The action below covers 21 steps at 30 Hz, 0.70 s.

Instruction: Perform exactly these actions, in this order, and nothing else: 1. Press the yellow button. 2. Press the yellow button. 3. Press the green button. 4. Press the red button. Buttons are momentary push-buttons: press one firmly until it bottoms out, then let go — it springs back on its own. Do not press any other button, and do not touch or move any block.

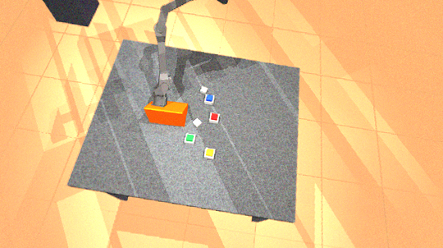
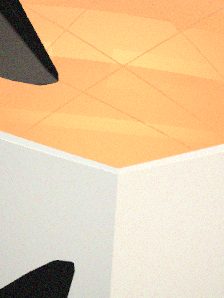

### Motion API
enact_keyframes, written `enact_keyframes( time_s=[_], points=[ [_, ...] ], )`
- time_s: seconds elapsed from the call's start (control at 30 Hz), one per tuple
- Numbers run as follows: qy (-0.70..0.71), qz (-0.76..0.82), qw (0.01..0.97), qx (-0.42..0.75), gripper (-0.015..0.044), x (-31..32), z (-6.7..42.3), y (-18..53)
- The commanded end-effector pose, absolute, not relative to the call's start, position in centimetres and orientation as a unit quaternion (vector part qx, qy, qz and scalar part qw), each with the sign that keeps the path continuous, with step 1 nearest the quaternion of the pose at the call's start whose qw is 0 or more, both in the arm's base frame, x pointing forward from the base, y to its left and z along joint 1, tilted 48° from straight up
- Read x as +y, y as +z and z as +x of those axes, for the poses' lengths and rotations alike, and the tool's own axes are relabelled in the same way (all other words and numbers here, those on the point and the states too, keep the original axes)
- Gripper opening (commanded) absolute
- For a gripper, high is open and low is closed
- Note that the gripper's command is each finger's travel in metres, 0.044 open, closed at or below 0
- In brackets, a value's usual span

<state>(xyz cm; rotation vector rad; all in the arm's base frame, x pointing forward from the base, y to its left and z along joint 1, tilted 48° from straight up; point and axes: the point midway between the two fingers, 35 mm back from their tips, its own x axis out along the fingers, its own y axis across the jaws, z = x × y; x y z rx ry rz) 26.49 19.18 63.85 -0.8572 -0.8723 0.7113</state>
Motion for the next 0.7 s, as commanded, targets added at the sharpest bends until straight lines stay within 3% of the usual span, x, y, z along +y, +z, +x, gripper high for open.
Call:
enact_keyframes(
  time_s=[0.0, 0.33, 0.67],
  points=[
    [0.337, -0.402, 0.79, -0.317, 0.04, 18.8, 32.6, 59.5],
    [0.352, -0.391, 0.842, -0.123, 0.04, 14.6, 43.9, 48.0],
    [0.351, -0.339, 0.869, 0.077, 0.04, 7.3, 50.8, 34.7]
  ],
)
